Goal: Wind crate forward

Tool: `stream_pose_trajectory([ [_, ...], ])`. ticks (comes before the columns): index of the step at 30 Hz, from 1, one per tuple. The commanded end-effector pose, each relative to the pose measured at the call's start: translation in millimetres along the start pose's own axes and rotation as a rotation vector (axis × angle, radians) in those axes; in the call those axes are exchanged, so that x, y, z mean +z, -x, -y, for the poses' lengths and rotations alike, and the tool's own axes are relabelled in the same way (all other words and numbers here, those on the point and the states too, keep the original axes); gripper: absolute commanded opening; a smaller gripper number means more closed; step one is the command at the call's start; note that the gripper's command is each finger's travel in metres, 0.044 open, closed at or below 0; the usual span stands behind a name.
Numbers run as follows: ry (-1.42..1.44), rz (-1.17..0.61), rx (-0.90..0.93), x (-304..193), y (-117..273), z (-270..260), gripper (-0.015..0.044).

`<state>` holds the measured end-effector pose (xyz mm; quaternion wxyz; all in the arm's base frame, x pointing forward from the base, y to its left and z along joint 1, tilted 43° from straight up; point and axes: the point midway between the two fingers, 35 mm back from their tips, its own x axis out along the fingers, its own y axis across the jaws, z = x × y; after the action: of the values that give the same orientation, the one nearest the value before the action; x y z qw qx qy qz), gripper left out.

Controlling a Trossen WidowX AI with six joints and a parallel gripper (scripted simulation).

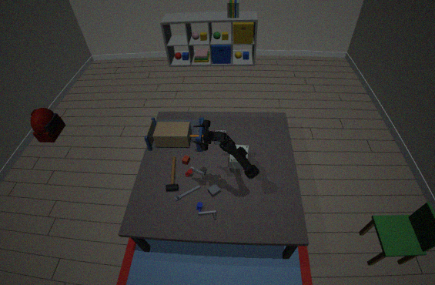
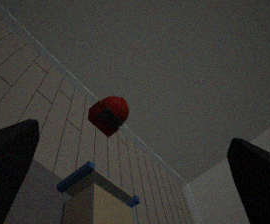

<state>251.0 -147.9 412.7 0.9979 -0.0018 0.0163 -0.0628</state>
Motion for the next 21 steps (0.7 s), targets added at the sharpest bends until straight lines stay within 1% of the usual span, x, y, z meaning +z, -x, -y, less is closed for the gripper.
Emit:
stream_pose_trajectory([
  [1, 0.275, -0.142, 0.162, -51.1, -48.9, -14.1, 0.044],
  [6, 0.47, -0.204, 0.298, -86.4, -75.9, -33.4, 0.044],
  [12, 0.726, -0.244, 0.513, -132.7, -99.9, -65.0, 0.044],
  [21, 1.087, -0.196, 0.884, -200.4, -115.3, -120.4, 0.044],
])
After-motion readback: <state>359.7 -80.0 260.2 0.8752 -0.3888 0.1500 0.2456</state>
